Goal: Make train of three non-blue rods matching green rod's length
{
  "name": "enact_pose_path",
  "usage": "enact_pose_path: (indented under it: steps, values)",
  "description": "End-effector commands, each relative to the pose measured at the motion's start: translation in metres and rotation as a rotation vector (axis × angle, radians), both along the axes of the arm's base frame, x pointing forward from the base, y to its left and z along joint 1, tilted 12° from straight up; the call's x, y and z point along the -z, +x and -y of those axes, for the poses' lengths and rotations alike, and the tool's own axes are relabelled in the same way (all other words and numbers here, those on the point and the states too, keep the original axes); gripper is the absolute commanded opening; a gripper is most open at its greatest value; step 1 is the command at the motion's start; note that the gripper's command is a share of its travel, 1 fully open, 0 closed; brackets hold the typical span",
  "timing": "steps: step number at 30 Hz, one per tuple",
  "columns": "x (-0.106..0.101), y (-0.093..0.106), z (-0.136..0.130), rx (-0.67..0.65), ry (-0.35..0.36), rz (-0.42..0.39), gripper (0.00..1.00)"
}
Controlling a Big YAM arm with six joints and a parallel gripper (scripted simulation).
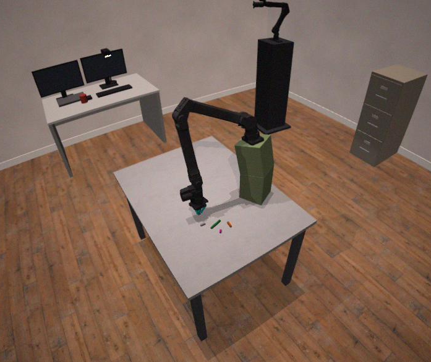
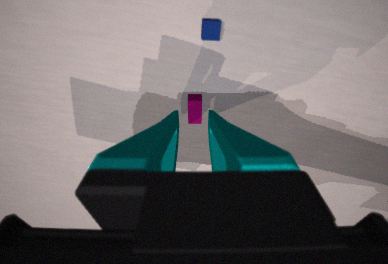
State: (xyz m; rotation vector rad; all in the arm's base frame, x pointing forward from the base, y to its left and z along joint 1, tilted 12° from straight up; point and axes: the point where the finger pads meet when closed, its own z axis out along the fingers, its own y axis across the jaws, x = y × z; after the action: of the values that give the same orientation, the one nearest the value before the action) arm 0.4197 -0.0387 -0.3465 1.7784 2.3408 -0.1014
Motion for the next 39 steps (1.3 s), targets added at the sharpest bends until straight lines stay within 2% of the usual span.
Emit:
enact_pose_path:
  steps: [1, 38, 39]
  values:
    - [0.0083, -0.0041, 0.0062, 0.004, -0.003, -0.001, 0.24]
    - [0.0085, -0.0049, 0.0062, 0.004, -0.003, -0.003, 0.24]
    - [0.0085, -0.0049, 0.0062, 0.004, -0.003, -0.003, 0.05]
